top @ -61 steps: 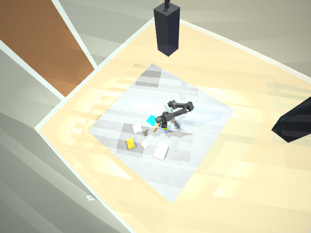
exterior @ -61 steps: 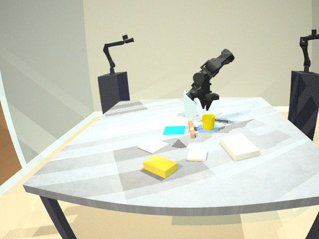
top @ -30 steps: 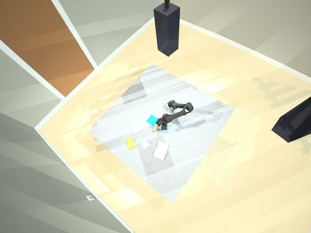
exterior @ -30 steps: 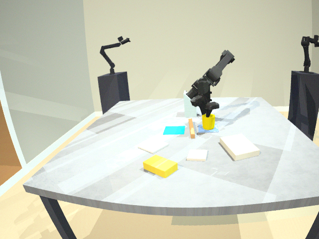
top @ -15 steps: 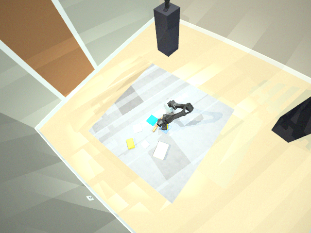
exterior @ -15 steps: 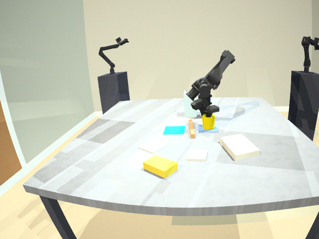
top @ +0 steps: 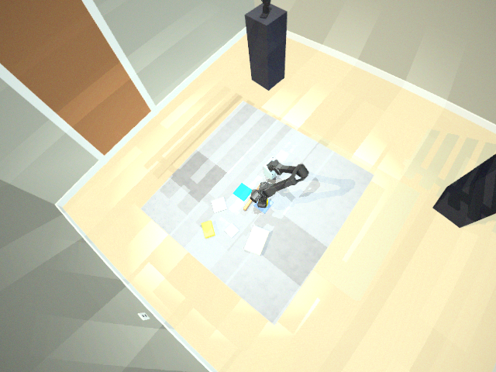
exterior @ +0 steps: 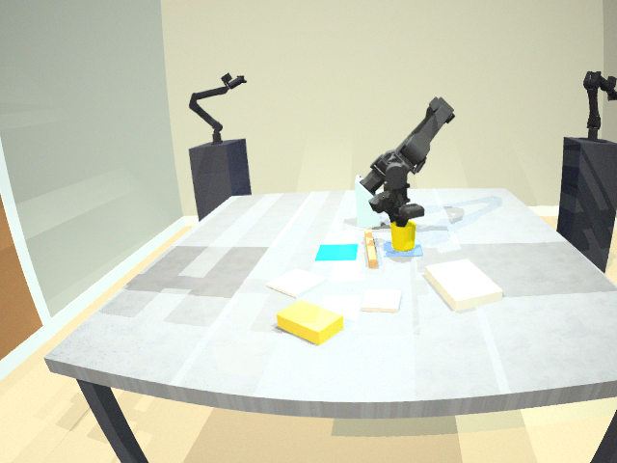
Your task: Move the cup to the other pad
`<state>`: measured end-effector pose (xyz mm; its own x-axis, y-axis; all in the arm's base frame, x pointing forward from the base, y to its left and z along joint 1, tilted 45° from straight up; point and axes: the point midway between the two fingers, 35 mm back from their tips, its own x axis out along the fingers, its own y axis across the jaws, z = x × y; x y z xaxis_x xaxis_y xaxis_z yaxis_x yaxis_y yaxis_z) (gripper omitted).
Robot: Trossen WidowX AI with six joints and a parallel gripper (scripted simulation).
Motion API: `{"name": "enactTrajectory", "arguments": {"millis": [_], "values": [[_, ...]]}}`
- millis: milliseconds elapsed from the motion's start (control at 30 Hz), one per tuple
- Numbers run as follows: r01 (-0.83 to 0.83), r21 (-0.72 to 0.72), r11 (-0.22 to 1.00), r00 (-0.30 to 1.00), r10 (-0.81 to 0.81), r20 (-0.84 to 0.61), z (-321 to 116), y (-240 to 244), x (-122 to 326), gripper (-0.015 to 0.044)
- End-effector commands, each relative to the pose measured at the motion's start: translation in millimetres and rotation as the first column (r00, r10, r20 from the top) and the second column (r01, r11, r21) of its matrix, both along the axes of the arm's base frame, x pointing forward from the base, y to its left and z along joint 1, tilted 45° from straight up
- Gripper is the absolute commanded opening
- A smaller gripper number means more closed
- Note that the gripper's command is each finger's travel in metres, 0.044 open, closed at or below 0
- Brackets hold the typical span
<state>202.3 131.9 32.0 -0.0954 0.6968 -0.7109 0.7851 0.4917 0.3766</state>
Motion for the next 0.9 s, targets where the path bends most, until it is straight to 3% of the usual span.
{"name": "enactTrajectory", "arguments": {"millis": [0,167,867], "values": [[0.0,0.0,1.0,1.0,0.0,0.001,0.2,0.0,0.2,0.0047],[0.0,0.0,1.0,1.0,0.0,0.001,0.2,0.0,0.2,0.0],[0.004,0.001,1.0,1.0,-0.004,-0.007,32.6,-35.4,3.1,0.0]]}}
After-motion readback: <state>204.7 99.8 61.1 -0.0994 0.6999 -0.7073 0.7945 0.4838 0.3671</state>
